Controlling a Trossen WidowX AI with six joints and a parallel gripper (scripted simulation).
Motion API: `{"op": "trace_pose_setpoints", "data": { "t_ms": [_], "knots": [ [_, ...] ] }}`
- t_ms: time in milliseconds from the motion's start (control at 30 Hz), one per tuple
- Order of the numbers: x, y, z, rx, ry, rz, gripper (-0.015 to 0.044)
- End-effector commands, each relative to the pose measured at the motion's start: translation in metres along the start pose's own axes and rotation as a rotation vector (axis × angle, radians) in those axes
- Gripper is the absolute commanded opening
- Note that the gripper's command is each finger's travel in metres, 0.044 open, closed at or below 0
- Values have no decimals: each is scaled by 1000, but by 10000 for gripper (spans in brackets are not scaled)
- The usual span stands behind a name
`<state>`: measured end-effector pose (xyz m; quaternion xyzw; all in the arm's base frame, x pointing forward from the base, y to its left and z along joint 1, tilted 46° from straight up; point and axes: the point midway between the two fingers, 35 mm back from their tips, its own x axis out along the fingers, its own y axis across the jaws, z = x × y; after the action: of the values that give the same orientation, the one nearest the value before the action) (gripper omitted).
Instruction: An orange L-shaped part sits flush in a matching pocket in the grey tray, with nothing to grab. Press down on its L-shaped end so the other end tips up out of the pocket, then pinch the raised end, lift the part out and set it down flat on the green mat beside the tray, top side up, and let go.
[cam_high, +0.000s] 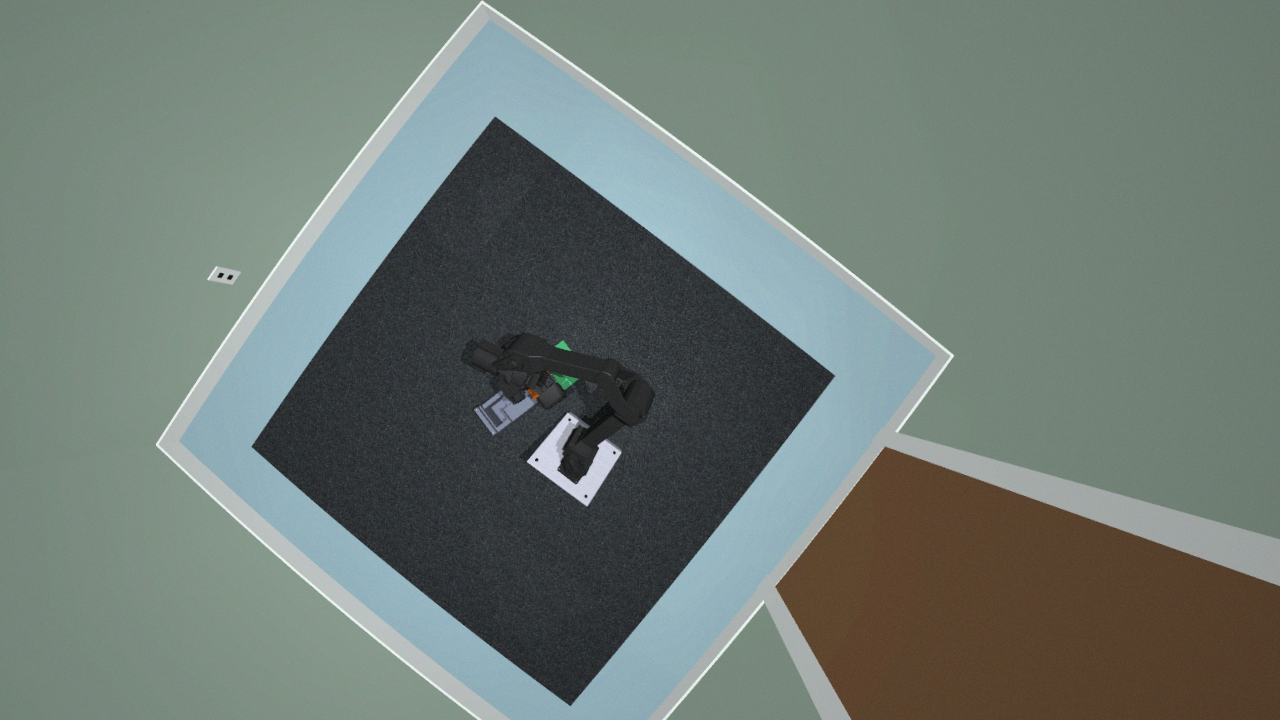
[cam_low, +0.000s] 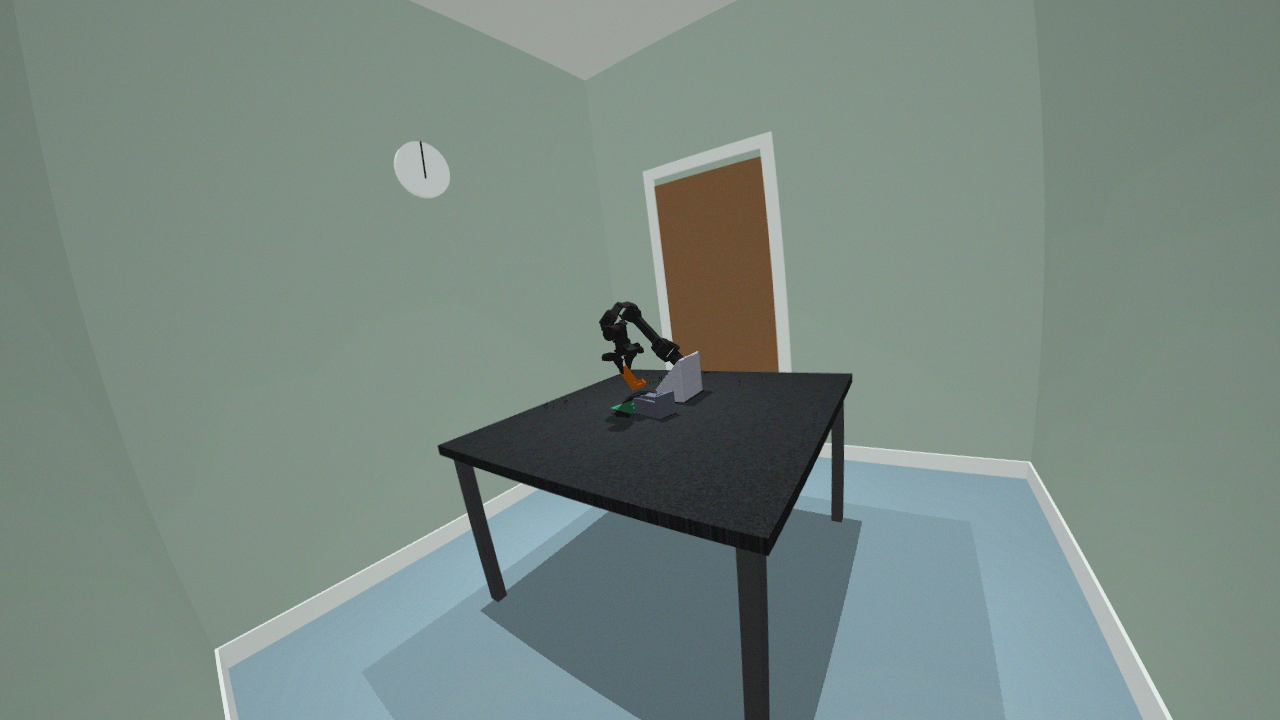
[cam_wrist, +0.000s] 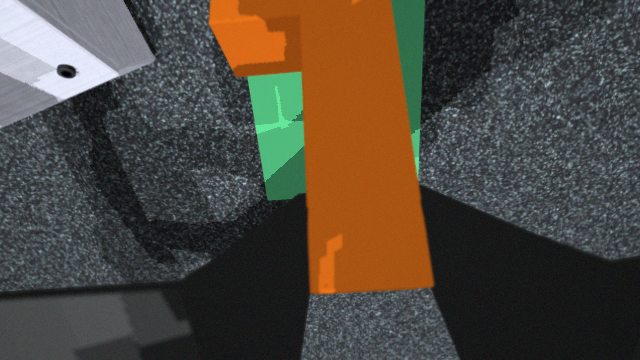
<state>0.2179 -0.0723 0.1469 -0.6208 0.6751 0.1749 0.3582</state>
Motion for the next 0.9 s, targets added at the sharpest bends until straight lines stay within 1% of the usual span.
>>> {"op": "trace_pose_setpoints", "data": {
  "t_ms": [0,300,867],
  "knots": [
    [0,4,-20,2,4,-3,0],
    [2,4,-21,2,4,-3,0],
    [29,4,-21,3,5,-3,0]
  ]
}}
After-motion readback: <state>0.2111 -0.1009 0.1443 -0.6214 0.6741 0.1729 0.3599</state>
